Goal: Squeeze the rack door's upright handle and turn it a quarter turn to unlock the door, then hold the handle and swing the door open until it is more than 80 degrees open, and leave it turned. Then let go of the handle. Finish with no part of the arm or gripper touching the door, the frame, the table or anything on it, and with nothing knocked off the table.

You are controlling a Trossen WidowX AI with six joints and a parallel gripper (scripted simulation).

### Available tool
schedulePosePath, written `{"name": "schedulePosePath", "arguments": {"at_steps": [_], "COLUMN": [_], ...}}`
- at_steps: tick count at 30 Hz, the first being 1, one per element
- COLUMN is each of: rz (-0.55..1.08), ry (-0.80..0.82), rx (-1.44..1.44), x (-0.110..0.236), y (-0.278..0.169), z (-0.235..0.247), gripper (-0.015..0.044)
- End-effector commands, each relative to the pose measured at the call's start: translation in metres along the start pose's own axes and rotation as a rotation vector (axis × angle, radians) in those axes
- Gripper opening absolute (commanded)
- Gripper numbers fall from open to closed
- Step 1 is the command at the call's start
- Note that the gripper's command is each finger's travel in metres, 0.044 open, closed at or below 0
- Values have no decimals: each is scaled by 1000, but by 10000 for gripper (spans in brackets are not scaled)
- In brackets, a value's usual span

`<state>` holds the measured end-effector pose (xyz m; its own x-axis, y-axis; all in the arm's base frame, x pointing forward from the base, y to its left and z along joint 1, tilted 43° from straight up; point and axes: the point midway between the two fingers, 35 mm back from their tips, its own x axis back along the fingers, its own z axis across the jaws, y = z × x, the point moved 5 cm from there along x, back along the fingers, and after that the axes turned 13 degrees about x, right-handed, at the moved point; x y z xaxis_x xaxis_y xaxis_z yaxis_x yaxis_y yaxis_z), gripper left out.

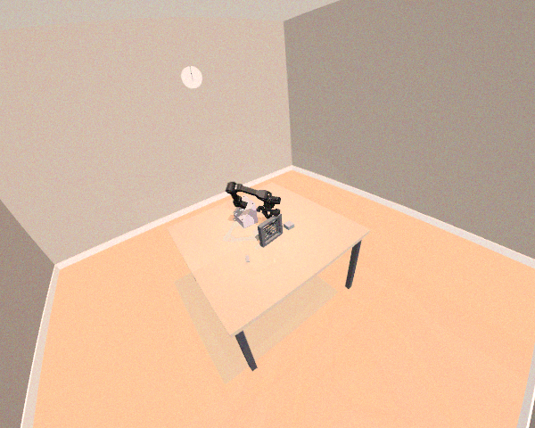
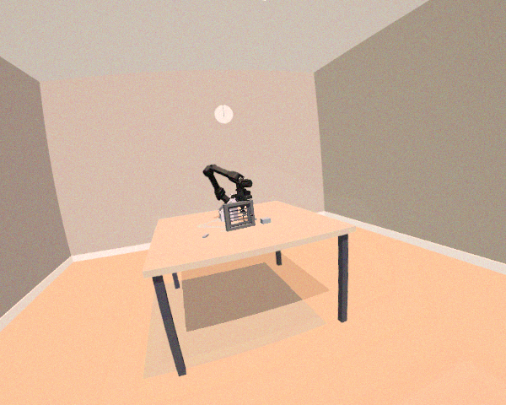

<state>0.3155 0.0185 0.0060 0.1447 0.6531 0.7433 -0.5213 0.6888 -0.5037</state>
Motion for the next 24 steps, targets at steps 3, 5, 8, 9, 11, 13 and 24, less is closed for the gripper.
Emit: {"name": "schedulePosePath", "arguments": {"at_steps": [3, 5, 8, 9, 11, 13, 24], "rz": [8, 8, 8, 8, 8, 8, 8], "ry": [3, 3, 3, 3, 3, 3, 0], "rx": [25, 25, 25, 25, 25, 17, -494], "x": [-1, -1, -1, -1, -1, -1, -1], "y": [-1, -1, -1, -1, -1, -1, -1], "z": [0, 0, 0, 0, 0, 0, 0], "gripper": [64, 116, 195, 221, 274, 284, 284]}}
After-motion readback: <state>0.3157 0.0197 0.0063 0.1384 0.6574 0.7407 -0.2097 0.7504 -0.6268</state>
